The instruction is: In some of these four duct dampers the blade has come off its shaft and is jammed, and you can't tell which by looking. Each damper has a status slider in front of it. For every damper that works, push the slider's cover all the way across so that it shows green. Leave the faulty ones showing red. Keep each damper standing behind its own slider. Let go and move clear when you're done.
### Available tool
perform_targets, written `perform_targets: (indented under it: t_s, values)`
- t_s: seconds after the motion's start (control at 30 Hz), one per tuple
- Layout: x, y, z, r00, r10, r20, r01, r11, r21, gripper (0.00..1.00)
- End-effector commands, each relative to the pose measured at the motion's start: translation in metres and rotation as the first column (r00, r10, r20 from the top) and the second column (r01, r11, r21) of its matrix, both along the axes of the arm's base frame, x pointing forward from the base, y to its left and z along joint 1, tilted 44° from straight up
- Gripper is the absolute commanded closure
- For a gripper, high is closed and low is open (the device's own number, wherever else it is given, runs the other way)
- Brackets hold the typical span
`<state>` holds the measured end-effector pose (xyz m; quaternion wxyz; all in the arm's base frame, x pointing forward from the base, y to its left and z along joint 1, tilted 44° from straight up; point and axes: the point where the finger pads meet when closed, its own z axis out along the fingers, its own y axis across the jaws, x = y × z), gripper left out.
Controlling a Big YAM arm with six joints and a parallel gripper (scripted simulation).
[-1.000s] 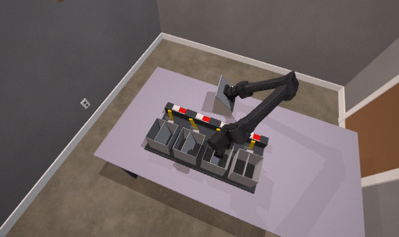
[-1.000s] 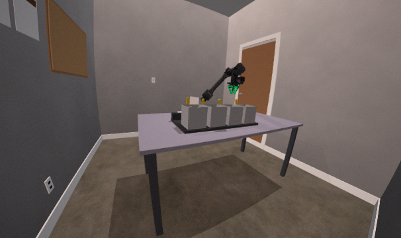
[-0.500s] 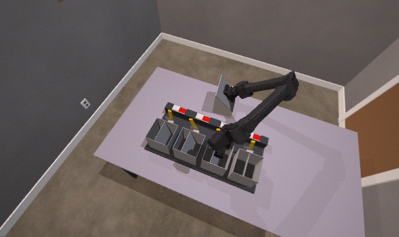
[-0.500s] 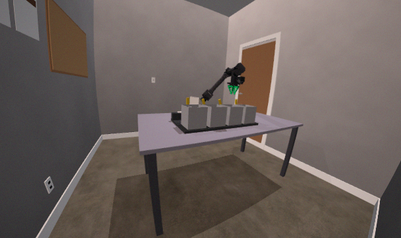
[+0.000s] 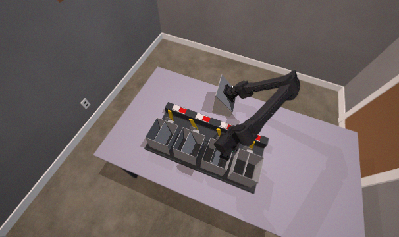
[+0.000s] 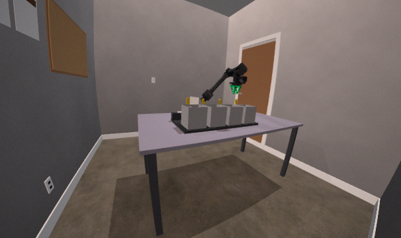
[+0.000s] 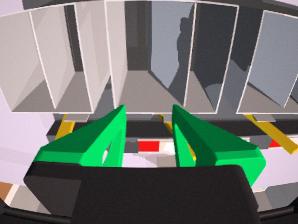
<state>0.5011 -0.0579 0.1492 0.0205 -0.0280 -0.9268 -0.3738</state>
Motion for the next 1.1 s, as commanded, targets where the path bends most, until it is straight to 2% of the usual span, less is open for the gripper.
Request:
perform_targets:
  t_s: [0.0, 0.03, 0.3, 0.4, 0.43, 0.73, 0.8, 0.83, 0.87, 0.9, 1.07]
  values:
    - [0.020, 0.024, 0.028, 1.000, 0.006, 0.016, -0.006, 1.000, -0.015, 0.64]
    - [0.019, 0.024, 0.038, 0.999, 0.006, 0.035, -0.005, 1.000, -0.019, 0.64]
    - [0.022, 0.062, 0.074, 0.999, 0.006, 0.035, -0.005, 1.000, -0.017, 0.64]
    - [0.022, 0.068, 0.078, 0.999, 0.006, 0.032, -0.005, 1.000, -0.015, 0.64]
    - [0.023, 0.084, 0.088, 1.000, 0.006, 0.024, -0.006, 1.000, -0.012, 0.64]
    - [0.016, 0.123, 0.131, 0.999, 0.008, 0.035, -0.008, 1.000, -0.004, 0.64]
    - [0.021, 0.124, 0.116, 1.000, 0.008, 0.006, -0.008, 1.000, -0.002, 0.64]
    - [0.022, 0.124, 0.116, 1.000, 0.008, 0.011, -0.008, 1.000, -0.003, 0.64]
    - [0.016, 0.122, 0.106, 1.000, 0.004, -0.016, -0.004, 1.000, 0.000, 0.64]
    - [0.013, 0.108, 0.099, 0.999, -0.025, -0.036, 0.025, 1.000, 0.002, 0.64]
    - [0.014, 0.115, 0.103, 1.000, -0.010, -0.027, 0.010, 1.000, 0.001, 0.64]
